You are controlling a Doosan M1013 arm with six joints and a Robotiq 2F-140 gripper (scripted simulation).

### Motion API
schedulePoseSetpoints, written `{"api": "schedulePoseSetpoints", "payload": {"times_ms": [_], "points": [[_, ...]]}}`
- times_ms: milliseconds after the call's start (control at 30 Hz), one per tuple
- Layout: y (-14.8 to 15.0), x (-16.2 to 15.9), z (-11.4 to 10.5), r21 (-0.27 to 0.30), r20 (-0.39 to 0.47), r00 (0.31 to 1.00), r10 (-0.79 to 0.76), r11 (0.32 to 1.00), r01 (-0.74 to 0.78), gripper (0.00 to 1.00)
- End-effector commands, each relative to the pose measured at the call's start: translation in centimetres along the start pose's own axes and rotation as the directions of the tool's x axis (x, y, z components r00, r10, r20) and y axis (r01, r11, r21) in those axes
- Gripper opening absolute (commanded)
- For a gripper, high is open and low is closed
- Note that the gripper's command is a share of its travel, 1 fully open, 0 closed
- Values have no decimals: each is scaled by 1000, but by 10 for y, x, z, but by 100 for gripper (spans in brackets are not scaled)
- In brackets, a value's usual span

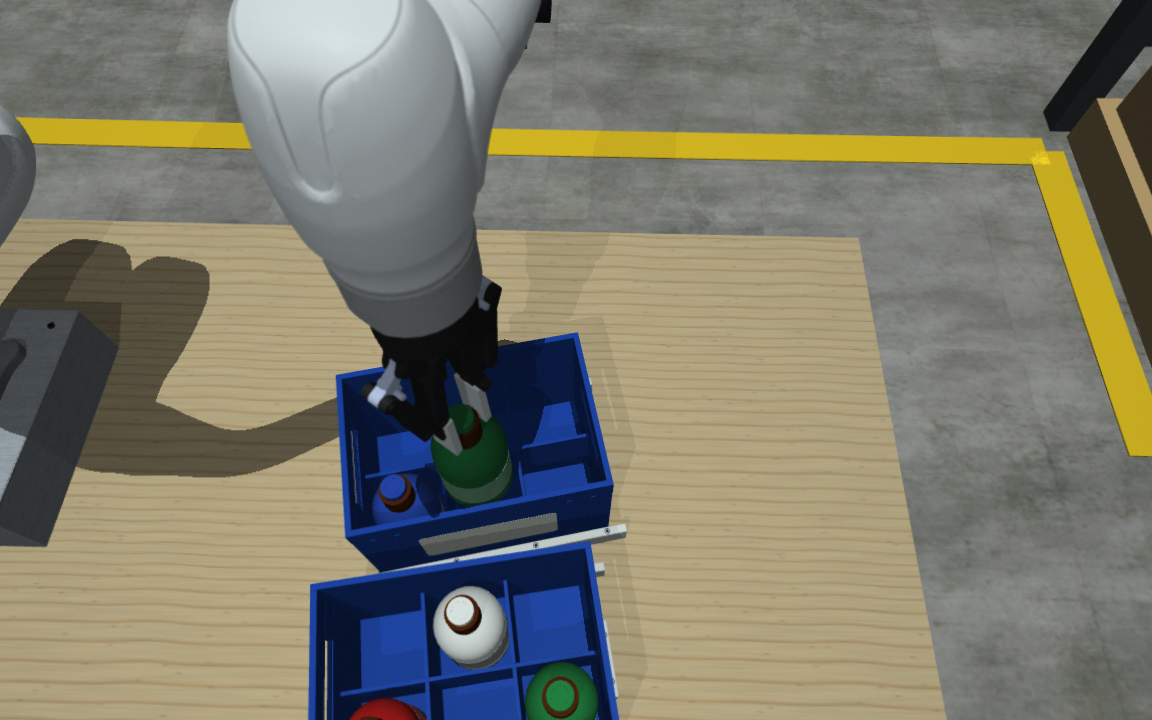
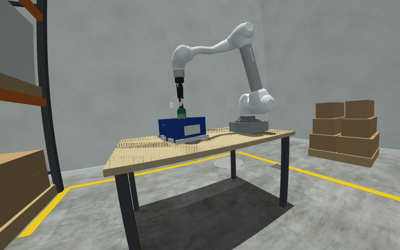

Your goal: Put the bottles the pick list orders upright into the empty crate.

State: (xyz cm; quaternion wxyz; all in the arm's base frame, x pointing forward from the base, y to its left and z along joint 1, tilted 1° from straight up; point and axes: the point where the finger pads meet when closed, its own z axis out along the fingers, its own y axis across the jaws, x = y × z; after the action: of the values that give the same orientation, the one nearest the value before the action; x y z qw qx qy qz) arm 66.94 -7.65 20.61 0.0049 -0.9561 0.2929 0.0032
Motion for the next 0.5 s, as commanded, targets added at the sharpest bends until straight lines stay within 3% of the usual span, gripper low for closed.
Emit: {"api": "schedulePoseSetpoints", "payload": {"times_ms": [0,467], "points": [[0,0,2,0,0,1000,0,1000,0,0],[0,0,14,0,0,1000,0,1000,0,0]]}}
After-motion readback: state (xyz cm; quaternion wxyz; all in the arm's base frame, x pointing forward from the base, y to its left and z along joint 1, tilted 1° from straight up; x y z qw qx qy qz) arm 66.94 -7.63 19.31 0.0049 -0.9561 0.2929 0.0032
